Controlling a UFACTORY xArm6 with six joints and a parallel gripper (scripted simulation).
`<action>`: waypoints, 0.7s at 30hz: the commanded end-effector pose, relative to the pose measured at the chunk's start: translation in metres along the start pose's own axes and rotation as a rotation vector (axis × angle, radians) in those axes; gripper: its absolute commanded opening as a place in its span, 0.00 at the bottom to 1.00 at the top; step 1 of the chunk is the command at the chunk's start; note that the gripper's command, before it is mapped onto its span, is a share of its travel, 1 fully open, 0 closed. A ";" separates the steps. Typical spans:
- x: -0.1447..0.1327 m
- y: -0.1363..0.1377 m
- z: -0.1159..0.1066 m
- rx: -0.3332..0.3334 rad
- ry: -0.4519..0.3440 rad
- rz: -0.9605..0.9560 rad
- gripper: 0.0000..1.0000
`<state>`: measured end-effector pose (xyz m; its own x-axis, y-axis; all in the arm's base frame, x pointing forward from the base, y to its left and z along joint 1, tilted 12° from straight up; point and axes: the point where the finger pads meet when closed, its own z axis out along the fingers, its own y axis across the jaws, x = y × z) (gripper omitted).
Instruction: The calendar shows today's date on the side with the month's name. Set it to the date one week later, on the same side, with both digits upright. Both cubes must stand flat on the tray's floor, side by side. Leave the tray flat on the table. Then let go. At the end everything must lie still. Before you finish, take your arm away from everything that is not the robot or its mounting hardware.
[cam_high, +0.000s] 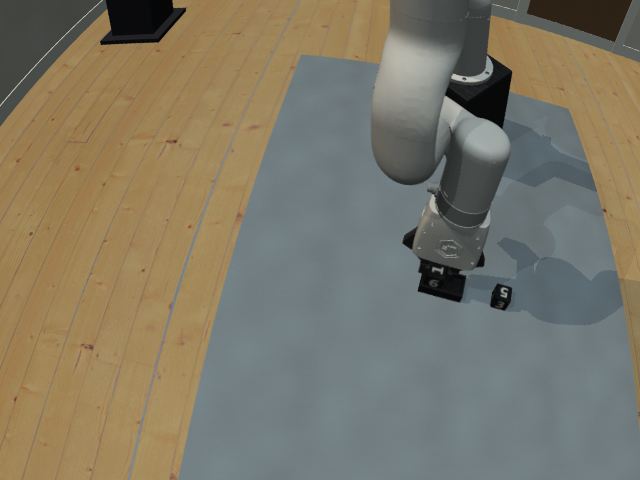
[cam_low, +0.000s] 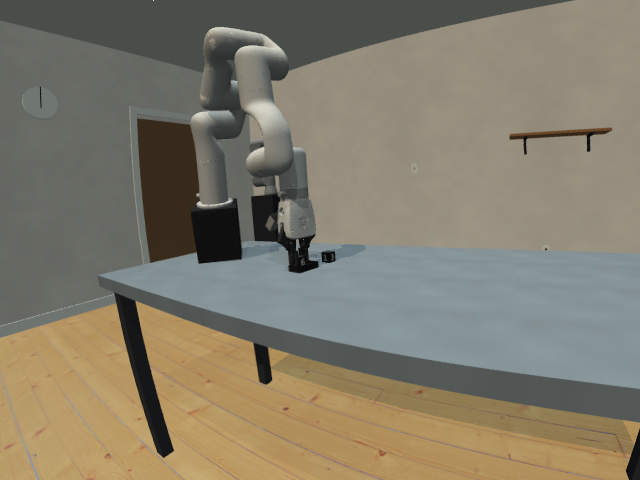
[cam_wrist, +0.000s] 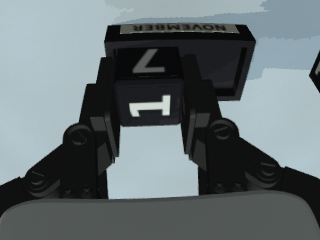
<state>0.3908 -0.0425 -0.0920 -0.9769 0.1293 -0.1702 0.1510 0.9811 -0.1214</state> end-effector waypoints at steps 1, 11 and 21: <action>-0.001 0.000 -0.001 0.000 -0.002 0.000 0.27; -0.001 0.000 -0.001 0.000 -0.002 0.000 0.27; -0.001 0.000 -0.005 0.000 -0.002 0.000 0.27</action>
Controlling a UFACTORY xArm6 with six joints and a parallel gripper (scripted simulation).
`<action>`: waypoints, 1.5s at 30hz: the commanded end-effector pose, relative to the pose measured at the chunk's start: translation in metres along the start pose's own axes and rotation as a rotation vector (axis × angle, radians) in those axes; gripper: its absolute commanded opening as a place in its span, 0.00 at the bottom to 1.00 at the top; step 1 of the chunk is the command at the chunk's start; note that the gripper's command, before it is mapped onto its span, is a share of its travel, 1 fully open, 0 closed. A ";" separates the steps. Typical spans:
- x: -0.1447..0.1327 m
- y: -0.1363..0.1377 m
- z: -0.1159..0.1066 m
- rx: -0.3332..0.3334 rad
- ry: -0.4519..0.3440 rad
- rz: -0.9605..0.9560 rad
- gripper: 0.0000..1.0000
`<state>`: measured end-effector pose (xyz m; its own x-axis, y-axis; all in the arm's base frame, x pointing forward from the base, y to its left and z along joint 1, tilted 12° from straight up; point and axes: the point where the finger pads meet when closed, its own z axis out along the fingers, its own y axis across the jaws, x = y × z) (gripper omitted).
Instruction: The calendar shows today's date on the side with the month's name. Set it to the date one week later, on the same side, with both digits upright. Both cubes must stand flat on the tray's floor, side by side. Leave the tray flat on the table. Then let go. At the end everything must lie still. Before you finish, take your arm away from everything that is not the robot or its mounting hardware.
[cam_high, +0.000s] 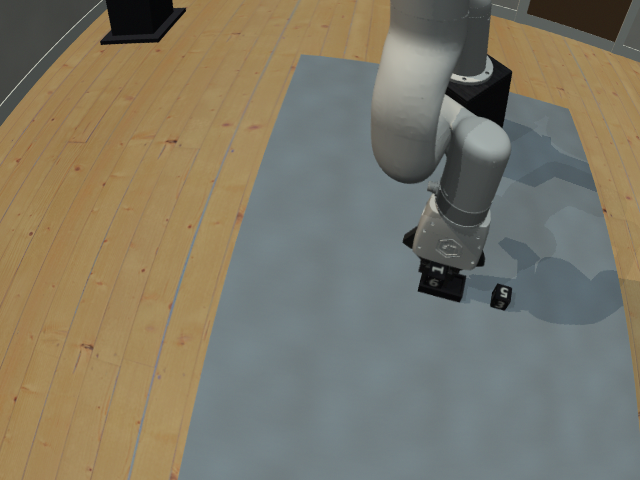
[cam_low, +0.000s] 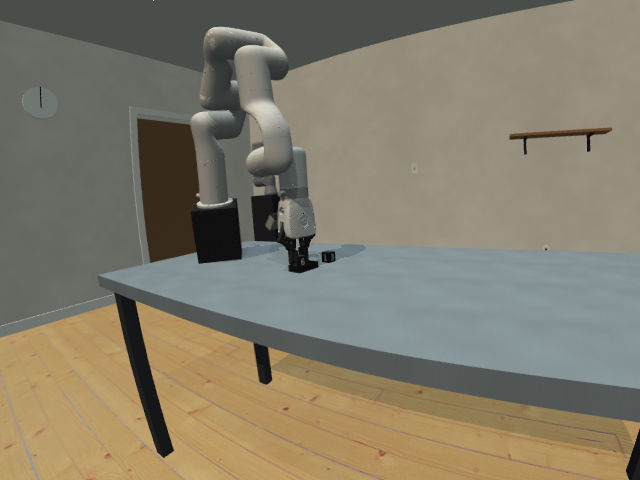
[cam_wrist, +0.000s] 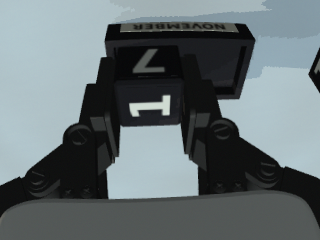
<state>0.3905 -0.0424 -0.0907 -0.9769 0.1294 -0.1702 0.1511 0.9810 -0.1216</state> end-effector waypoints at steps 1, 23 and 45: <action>-0.001 0.000 -0.005 -0.001 -0.002 0.000 0.27; -0.001 0.000 -0.085 0.000 -0.002 0.000 0.27; -0.001 -0.002 -0.099 -0.001 -0.002 0.040 0.27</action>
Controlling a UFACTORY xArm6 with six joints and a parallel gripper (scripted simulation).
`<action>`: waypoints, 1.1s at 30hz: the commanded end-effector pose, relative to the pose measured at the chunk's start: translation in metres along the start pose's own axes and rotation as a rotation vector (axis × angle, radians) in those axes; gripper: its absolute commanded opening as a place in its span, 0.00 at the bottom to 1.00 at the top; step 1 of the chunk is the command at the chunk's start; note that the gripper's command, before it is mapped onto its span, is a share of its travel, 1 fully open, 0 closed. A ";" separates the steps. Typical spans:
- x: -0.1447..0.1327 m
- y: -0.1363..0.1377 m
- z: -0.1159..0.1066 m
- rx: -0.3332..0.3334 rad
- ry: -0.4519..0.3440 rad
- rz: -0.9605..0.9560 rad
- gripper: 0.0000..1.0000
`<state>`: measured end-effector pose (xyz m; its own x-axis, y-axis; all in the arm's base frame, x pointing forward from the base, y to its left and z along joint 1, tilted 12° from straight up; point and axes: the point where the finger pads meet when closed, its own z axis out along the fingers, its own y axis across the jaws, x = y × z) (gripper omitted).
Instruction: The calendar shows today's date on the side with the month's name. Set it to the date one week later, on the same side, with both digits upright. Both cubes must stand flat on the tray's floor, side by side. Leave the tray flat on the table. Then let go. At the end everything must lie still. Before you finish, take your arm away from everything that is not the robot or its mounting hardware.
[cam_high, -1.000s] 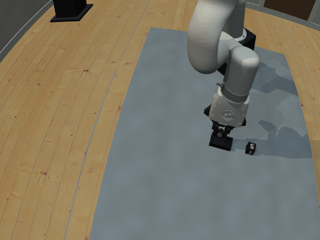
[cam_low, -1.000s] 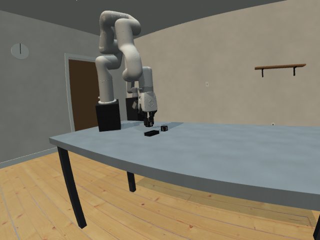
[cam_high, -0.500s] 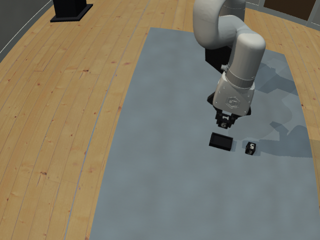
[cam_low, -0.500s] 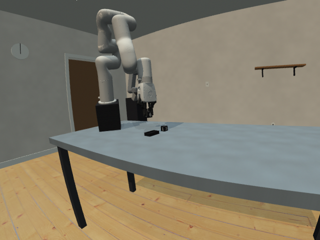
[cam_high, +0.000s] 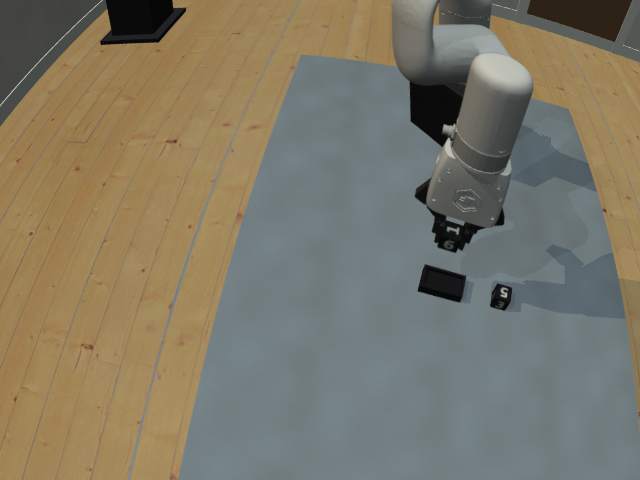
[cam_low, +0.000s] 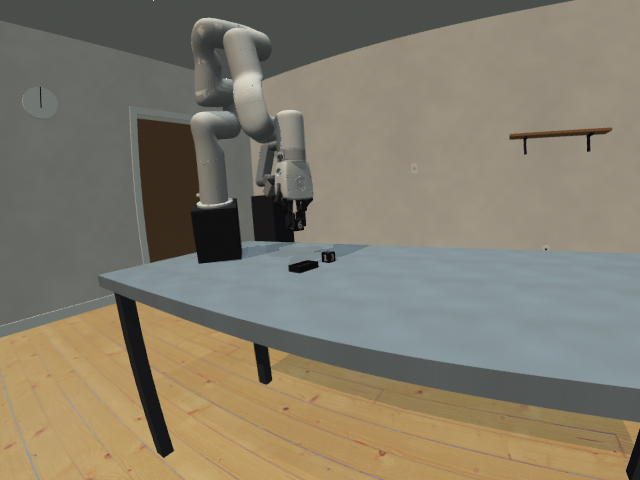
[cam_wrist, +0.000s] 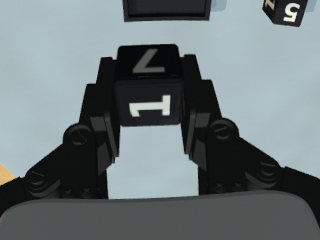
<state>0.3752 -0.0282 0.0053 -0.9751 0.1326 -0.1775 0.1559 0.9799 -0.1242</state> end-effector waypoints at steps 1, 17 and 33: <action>-0.002 -0.004 -0.001 -0.004 0.005 0.070 0.27; -0.004 -0.033 0.003 -0.004 0.008 0.561 0.27; -0.004 -0.058 0.005 -0.003 0.010 0.987 0.27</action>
<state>0.3707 -0.0775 0.0071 -0.5378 0.8237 -0.1798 0.8310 0.5539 0.0516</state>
